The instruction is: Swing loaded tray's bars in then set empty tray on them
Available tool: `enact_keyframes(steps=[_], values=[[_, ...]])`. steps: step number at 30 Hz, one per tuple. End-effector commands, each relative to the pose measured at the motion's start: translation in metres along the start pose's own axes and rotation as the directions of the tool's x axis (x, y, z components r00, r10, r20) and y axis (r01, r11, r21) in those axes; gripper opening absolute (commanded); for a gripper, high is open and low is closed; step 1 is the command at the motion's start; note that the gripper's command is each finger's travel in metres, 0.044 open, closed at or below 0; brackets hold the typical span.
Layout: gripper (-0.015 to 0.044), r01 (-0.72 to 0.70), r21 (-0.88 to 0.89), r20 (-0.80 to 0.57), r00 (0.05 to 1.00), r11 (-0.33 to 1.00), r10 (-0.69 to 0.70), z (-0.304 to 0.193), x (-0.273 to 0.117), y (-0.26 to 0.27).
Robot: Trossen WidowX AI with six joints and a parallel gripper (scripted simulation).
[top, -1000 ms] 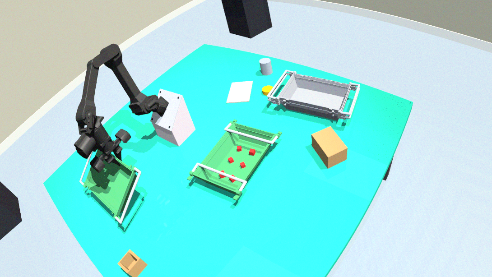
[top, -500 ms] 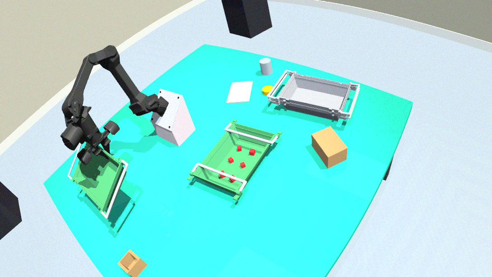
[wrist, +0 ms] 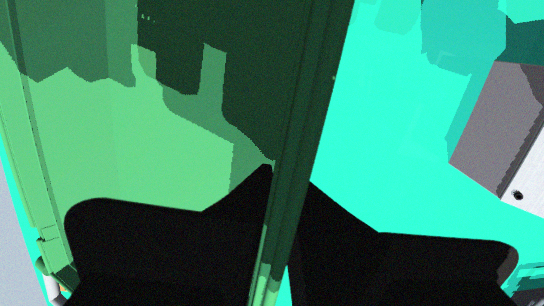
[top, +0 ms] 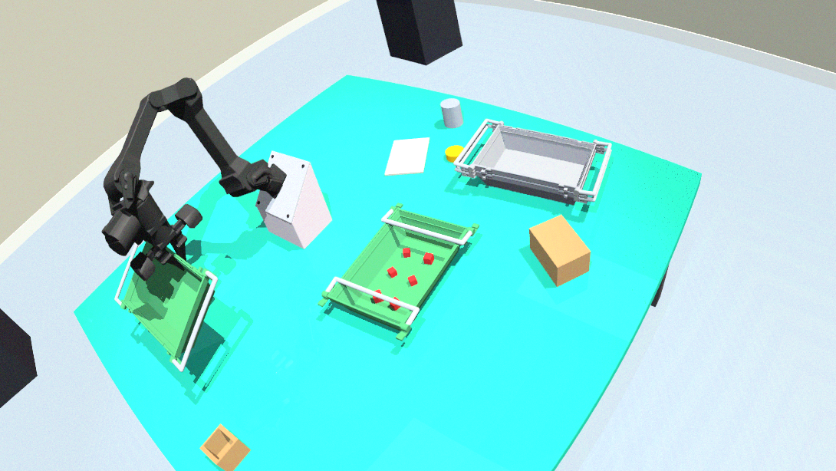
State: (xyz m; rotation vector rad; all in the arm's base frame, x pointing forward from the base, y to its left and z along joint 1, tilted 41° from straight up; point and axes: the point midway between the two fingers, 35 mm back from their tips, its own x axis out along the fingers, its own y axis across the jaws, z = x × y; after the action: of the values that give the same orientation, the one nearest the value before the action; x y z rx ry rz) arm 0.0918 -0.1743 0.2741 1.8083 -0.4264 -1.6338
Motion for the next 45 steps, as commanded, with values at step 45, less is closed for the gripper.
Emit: enact_keyframes(steps=[45], values=[[0.0000,0.124,-0.374,-0.032,0.989,0.919,-0.146,-0.096,0.029,-0.014]])
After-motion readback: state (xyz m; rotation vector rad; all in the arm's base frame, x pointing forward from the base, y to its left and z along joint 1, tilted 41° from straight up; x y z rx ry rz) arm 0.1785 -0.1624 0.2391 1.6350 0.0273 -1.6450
